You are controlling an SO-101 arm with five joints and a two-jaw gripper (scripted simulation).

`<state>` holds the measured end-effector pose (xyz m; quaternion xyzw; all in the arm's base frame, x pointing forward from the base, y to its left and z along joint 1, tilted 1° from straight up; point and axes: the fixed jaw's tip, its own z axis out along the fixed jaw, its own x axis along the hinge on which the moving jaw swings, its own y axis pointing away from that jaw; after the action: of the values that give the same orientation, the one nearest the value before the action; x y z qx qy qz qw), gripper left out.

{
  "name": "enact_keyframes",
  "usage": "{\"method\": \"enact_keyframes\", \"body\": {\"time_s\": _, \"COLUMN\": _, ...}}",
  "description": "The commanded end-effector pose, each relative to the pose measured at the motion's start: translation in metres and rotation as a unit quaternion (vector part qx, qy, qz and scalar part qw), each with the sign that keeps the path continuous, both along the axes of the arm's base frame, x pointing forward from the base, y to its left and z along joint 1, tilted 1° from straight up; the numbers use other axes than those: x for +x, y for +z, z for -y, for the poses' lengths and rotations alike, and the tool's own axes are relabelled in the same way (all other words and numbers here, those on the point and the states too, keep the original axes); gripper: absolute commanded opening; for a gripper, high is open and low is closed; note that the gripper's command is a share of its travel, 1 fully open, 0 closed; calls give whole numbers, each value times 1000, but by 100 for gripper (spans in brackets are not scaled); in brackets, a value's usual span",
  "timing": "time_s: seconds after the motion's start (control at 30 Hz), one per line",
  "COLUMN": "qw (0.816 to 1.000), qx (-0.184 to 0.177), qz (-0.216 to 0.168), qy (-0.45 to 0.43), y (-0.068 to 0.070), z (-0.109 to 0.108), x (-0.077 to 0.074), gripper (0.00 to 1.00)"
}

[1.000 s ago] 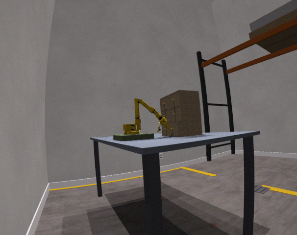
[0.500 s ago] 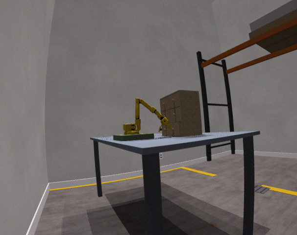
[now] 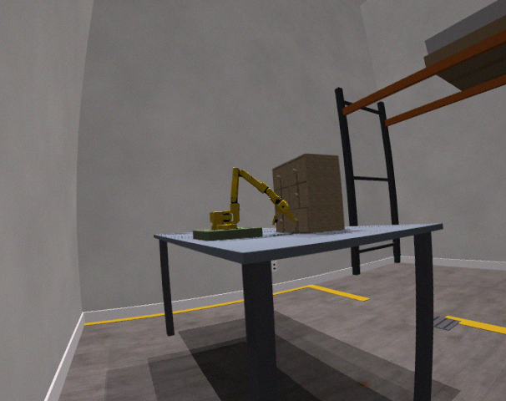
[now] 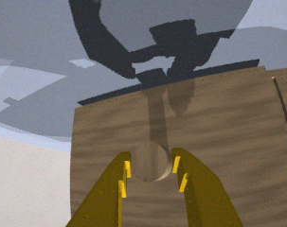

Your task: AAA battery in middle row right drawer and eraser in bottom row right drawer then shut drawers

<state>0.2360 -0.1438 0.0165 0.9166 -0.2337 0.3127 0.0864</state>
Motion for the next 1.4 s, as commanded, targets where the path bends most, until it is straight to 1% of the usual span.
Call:
{"method": "enact_keyframes", "body": {"time_s": 0.0, "qw": 1000, "qx": 1, "qz": 3, "qy": 8, "y": 1, "z": -2, "x": 9, "gripper": 0}}
{"method": "enact_keyframes", "body": {"time_s": 0.1, "qw": 1000, "qx": 1, "qz": 3, "qy": 10, "y": 0, "z": -2, "x": 12, "gripper": 0}}
{"method": "enact_keyframes", "body": {"time_s": 0.27, "qw": 1000, "qx": 1, "qz": 3, "qy": 10, "y": 0, "z": -2, "x": 12, "gripper": 0}}
{"method": "enact_keyframes", "body": {"time_s": 0.67, "qw": 1000, "qx": 1, "qz": 3, "qy": 15, "y": 0, "z": -1, "x": 20, "gripper": 0}}
{"method": "enact_keyframes", "body": {"time_s": 1.37, "qw": 1000, "qx": 1, "qz": 3, "qy": 15, "y": 0, "z": -1, "x": 20, "gripper": 0}}
